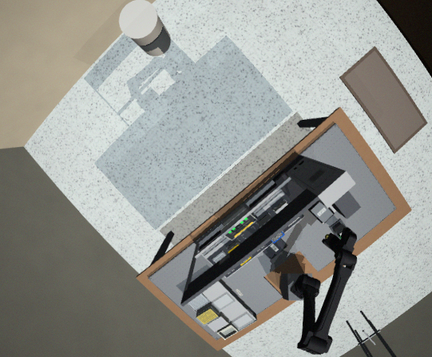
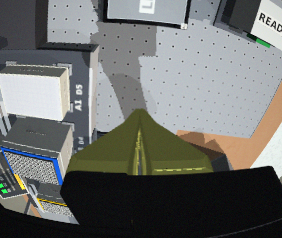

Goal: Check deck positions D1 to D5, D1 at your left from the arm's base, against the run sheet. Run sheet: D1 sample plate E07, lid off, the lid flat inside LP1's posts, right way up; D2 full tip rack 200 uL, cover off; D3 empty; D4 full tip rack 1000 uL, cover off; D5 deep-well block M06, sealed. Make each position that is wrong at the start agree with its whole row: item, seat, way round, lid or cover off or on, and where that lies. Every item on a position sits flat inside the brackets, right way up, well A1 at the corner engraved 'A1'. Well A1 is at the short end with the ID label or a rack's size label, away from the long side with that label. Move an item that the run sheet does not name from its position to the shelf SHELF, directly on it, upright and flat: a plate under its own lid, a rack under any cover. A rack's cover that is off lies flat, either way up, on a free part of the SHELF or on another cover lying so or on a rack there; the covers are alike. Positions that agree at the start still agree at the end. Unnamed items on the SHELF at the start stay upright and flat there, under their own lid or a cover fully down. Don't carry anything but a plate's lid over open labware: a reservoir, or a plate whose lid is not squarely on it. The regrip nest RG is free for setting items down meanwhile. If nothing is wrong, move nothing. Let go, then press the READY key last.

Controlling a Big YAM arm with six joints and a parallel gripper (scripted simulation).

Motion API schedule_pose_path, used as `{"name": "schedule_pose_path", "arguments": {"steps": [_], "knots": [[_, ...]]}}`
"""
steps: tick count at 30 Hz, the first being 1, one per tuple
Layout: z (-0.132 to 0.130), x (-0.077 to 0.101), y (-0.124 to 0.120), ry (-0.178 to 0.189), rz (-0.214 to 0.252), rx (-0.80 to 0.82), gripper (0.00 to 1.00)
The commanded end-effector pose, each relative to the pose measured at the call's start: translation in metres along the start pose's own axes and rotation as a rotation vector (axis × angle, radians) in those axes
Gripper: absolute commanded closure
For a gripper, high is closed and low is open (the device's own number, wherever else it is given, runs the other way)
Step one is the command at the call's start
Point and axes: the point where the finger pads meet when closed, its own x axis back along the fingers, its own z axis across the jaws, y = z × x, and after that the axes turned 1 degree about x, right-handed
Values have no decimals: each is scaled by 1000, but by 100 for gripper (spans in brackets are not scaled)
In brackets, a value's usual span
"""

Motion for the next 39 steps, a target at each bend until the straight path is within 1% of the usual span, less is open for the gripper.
{"name": "schedule_pose_path", "arguments": {"steps": [1,2,4,10,39], "knots": [[17,31,22,38,-80,-73,100],[17,28,22,35,-70,-96,100],[17,28,22,35,-70,-96,100],[17,28,22,39,-70,-202,100],[16,29,22,38,-72,-198,100]]}}
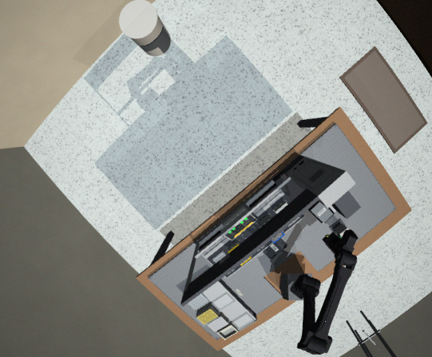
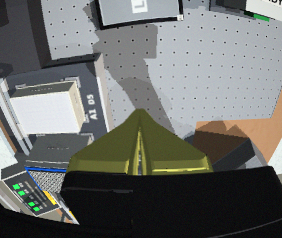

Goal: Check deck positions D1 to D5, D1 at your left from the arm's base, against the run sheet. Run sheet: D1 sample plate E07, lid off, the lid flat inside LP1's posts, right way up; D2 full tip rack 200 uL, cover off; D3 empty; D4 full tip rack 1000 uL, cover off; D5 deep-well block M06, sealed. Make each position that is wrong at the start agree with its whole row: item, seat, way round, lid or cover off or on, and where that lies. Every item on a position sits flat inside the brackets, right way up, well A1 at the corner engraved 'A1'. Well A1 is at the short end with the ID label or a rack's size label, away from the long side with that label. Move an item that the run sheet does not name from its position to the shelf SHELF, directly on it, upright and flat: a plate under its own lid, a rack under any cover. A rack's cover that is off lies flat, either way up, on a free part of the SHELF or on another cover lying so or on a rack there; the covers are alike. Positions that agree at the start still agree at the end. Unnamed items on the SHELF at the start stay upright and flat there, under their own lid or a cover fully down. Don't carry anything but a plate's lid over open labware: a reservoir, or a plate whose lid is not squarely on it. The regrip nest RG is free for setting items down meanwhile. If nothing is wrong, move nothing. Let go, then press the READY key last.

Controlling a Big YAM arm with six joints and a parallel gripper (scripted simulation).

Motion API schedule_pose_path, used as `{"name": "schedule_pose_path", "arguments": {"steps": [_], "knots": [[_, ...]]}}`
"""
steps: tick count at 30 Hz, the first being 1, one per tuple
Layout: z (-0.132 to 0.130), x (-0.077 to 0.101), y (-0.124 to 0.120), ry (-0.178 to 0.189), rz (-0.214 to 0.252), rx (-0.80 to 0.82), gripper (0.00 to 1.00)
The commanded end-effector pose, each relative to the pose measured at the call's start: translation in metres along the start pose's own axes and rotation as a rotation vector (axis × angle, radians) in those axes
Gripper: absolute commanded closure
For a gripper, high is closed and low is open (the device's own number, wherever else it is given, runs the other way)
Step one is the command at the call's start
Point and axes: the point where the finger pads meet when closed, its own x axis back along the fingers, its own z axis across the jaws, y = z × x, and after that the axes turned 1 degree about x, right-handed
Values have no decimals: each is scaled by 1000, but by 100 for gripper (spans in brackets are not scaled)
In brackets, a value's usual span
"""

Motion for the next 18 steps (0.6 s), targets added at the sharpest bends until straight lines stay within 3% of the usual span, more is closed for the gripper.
{"name": "schedule_pose_path", "arguments": {"steps": [1,6,7,18], "knots": [[20,28,18,42,-66,16,100],[11,34,18,39,-79,21,100],[-8,12,3,10,-28,7,100],[-54,6,4,2,-10,1,100]]}}
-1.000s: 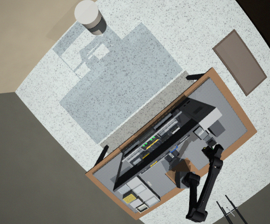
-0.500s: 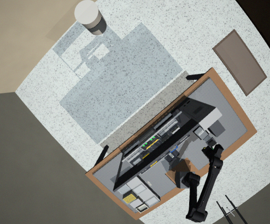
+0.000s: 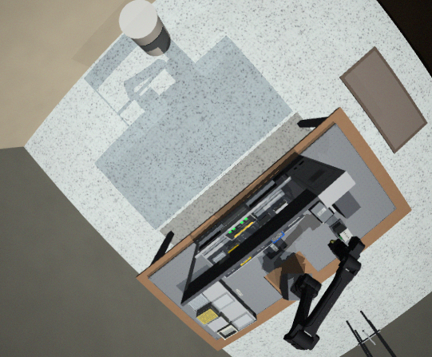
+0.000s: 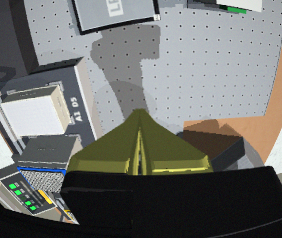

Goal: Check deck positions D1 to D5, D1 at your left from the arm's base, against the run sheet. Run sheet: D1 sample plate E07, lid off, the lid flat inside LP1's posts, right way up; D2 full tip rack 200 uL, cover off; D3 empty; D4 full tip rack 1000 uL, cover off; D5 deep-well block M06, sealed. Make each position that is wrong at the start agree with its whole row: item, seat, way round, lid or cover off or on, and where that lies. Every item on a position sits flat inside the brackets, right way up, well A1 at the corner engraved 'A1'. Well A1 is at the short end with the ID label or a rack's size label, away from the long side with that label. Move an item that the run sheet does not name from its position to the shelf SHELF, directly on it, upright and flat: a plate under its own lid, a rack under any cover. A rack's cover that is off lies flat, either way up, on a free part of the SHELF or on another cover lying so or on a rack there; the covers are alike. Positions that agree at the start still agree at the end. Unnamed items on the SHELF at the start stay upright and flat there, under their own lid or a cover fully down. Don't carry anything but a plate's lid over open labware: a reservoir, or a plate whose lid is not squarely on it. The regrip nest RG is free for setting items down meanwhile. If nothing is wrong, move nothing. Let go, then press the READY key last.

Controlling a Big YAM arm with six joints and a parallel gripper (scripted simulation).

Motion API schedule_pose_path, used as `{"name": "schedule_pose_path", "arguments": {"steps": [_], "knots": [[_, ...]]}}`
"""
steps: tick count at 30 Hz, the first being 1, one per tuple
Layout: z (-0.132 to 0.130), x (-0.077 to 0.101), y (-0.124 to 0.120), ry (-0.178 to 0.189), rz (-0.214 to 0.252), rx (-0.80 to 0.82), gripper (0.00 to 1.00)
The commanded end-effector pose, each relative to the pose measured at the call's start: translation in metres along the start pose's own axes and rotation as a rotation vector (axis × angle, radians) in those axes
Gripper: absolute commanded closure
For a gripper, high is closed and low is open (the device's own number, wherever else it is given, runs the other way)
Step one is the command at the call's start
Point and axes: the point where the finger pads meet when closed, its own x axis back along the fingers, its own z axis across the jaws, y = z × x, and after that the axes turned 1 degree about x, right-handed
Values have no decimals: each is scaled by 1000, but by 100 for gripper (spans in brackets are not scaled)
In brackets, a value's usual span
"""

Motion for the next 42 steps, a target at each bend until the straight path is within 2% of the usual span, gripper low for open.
{"name": "schedule_pose_path", "arguments": {"steps": [1,4,13,16,26,28,29,32,36,42], "knots": [[-16,4,3,-13,-11,42,100],[-32,1,4,-15,-1,36,100],[-77,2,6,-12,-1,35,100],[-81,4,6,-13,-12,41,100],[-132,3,9,-9,-3,33,100],[-135,3,11,-13,-10,37,100],[-131,7,11,-20,-28,51,100],[-125,7,13,-12,-23,75,100],[-131,-6,13,-12,-11,45,100],[-130,-16,13,-12,-14,47,100]]}}
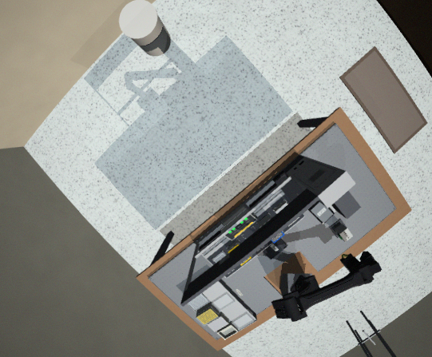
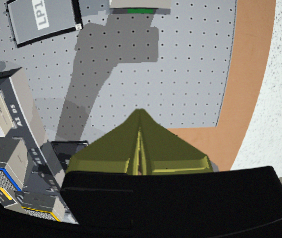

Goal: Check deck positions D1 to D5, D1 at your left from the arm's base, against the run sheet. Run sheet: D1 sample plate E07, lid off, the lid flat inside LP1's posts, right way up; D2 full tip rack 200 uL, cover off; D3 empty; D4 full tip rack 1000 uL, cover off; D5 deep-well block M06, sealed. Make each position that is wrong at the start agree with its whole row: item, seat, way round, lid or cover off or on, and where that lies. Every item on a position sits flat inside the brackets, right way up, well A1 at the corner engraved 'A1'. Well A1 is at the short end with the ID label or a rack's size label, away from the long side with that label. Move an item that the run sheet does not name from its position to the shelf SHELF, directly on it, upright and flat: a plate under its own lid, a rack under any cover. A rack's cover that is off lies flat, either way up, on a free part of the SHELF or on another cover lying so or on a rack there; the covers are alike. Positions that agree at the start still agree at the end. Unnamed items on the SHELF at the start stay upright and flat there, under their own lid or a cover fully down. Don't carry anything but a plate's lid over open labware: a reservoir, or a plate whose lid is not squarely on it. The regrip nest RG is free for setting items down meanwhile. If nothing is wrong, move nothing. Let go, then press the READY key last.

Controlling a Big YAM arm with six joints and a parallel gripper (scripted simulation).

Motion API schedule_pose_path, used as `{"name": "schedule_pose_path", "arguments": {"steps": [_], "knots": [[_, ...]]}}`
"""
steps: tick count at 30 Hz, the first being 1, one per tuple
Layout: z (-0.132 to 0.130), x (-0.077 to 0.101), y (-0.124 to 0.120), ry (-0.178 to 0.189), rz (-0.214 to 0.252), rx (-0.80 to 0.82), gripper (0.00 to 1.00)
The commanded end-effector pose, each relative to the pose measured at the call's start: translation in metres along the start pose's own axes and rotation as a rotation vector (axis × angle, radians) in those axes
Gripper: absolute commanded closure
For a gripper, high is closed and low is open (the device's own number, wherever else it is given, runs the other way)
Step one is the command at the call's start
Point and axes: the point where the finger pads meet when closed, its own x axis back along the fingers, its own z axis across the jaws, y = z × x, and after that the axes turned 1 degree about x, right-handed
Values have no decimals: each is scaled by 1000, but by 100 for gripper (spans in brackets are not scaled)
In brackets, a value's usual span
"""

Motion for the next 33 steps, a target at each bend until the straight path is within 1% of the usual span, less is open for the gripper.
{"name": "schedule_pose_path", "arguments": {"steps": [1,8,11,15,19,24,26,31,33], "knots": [[1,-6,3,1,-4,-4,100],[2,-13,3,1,-8,-1,100],[1,-20,3,2,-1,-6,100],[2,-25,3,0,-8,-1,100],[1,-33,2,2,-2,-5,100],[2,-37,3,1,-8,-1,100],[1,-42,2,2,-1,-6,100],[2,-49,3,1,-8,-2,100],[1,-53,2,2,-2,-5,100]]}}
